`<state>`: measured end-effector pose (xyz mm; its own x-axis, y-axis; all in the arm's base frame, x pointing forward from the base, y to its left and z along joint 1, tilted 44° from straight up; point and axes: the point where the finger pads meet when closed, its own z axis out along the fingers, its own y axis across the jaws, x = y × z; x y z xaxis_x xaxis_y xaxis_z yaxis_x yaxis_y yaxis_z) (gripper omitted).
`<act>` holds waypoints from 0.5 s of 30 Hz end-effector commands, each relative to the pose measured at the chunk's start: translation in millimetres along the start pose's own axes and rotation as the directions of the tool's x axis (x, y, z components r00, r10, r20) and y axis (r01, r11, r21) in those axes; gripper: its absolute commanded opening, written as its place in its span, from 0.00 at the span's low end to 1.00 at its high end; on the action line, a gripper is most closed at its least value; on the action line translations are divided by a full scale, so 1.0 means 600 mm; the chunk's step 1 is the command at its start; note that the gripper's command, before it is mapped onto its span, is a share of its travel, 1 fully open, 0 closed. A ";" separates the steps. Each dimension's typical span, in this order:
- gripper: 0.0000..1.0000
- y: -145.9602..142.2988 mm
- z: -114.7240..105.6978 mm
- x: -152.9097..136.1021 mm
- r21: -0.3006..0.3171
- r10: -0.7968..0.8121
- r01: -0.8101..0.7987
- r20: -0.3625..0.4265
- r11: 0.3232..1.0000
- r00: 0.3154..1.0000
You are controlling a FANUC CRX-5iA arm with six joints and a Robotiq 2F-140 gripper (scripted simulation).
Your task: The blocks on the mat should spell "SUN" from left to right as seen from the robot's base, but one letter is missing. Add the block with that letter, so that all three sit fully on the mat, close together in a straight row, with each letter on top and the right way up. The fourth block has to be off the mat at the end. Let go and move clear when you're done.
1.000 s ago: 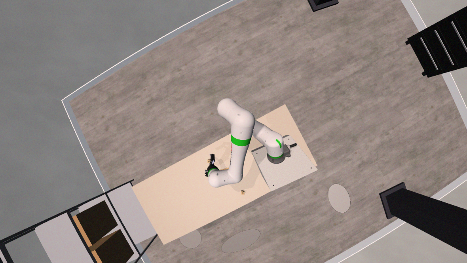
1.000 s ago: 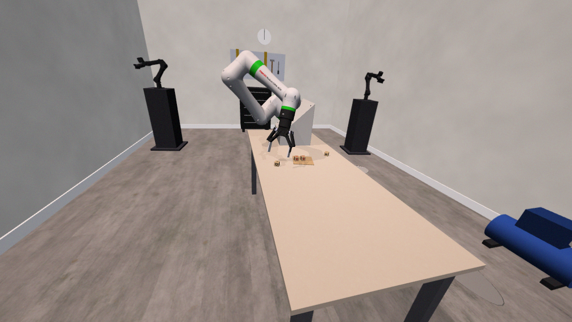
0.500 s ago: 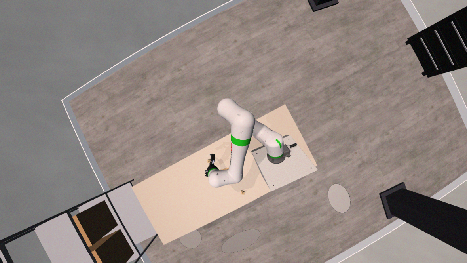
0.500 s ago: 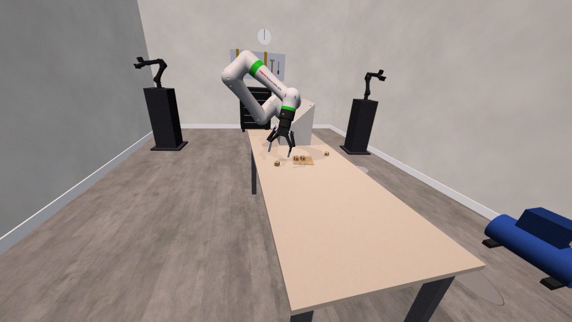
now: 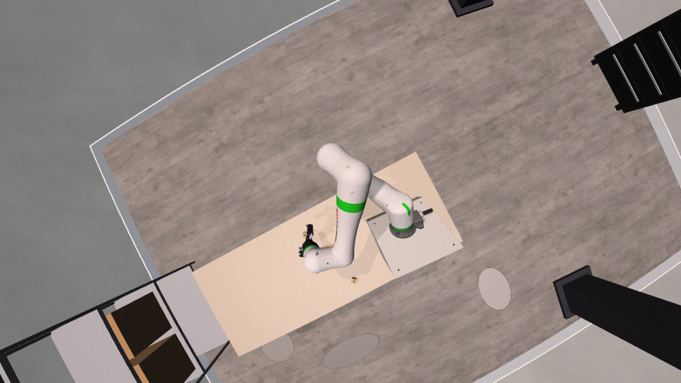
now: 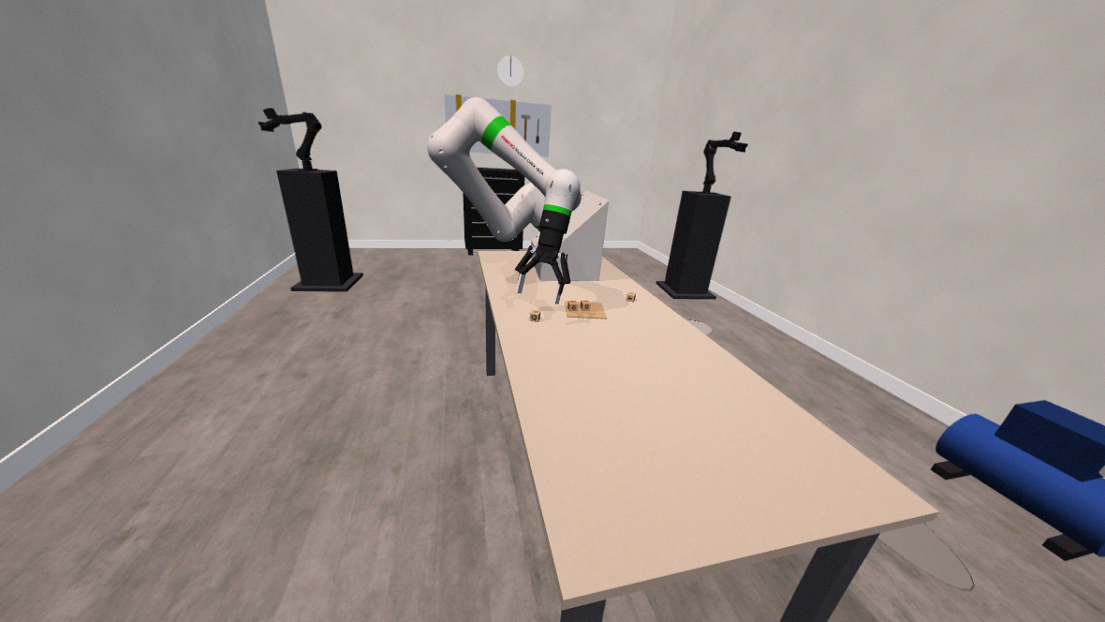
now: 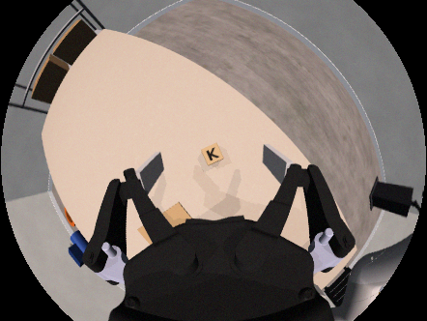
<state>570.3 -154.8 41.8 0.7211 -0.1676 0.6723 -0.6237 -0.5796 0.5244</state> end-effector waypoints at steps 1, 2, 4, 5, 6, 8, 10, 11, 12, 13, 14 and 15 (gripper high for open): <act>1.00 -0.005 -0.003 -0.003 0.001 0.000 0.000 0.003 1.000 1.000; 1.00 -0.015 -0.007 -0.009 0.004 0.000 0.000 0.010 1.000 1.000; 1.00 -0.057 -0.029 -0.040 0.012 0.000 0.000 0.041 1.000 0.999; 1.00 -0.084 -0.045 -0.062 0.017 -0.002 0.001 0.061 1.000 0.998; 1.00 -0.084 -0.045 -0.062 0.017 -0.002 0.001 0.061 1.000 0.998; 1.00 -0.112 -0.063 -0.088 0.022 -0.005 0.003 0.083 1.000 0.997; 1.00 -0.132 -0.077 -0.108 0.025 -0.008 0.005 0.099 1.000 0.995; 1.00 -0.142 -0.084 -0.120 0.026 -0.009 0.007 0.108 1.000 0.994; 1.00 -0.152 -0.092 -0.131 0.028 -0.011 0.008 0.116 1.000 0.993; 1.00 -0.163 -0.100 -0.144 0.029 -0.013 0.010 0.125 1.000 0.992; 1.00 -0.173 -0.108 -0.156 0.031 -0.015 0.011 0.134 0.999 0.991; 1.00 -0.182 -0.116 -0.169 0.032 -0.018 0.013 0.143 0.999 0.990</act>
<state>556.0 -60.2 -21.6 0.7523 -0.2344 0.6157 -0.6073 -0.6090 0.5102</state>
